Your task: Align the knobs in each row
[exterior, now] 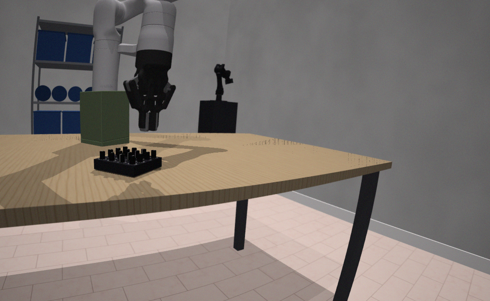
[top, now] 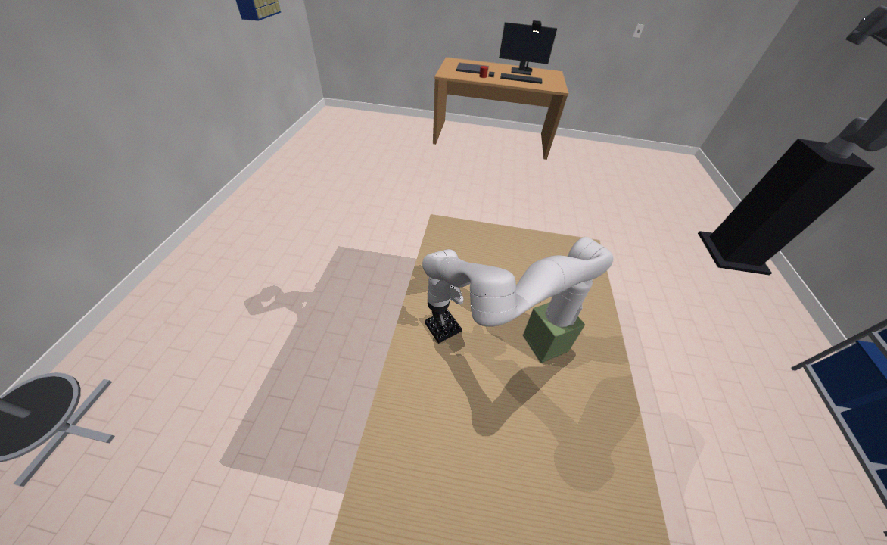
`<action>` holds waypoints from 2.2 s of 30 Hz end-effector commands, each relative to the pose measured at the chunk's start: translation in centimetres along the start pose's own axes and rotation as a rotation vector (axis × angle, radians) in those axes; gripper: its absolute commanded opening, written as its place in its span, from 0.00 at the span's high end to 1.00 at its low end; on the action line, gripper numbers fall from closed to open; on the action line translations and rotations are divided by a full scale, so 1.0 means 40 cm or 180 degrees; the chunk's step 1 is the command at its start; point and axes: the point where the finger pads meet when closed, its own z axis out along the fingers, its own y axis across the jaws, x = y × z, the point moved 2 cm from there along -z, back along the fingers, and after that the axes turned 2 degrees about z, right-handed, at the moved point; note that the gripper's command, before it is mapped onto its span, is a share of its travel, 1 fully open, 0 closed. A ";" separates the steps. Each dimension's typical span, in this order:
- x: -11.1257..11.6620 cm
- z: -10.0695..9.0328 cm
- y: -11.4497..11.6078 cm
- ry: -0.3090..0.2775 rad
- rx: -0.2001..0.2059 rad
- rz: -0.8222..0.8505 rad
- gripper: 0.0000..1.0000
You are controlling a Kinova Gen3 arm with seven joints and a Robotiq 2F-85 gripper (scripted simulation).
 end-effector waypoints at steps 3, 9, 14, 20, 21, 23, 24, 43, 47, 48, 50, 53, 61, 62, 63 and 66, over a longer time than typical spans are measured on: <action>-0.003 -0.010 0.000 -0.0028 0.0014 -0.0508 0.81; -0.003 -0.014 0.000 -0.0027 0.0017 -0.0953 0.81; -0.004 -0.015 0.001 -0.0027 0.0017 -0.1124 0.81; -0.005 -0.017 0.001 -0.0027 0.0019 -0.1361 0.81; -0.005 -0.018 0.001 -0.0027 0.0019 -0.1388 0.81; -0.005 -0.018 0.001 -0.0028 0.0019 -0.1430 0.81; -0.005 -0.018 0.001 -0.0028 0.0019 -0.1447 0.81; -0.006 -0.019 0.002 -0.0028 0.0020 -0.1495 0.81; -0.006 -0.019 0.002 -0.0028 0.0020 -0.1495 0.81; -0.006 -0.019 0.002 -0.0028 0.0020 -0.1495 0.81; -0.006 -0.019 0.002 -0.0028 0.0020 -0.1495 0.81; -0.006 -0.019 0.002 -0.0028 0.0020 -0.1495 0.81; -0.006 -0.019 0.002 -0.0028 0.0020 -0.1495 0.81; -0.006 -0.019 0.002 -0.0028 0.0020 -0.1495 0.81; -0.006 -0.019 0.002 -0.0028 0.0020 -0.1495 0.81; -0.006 -0.019 0.002 -0.0028 0.0020 -0.1495 0.81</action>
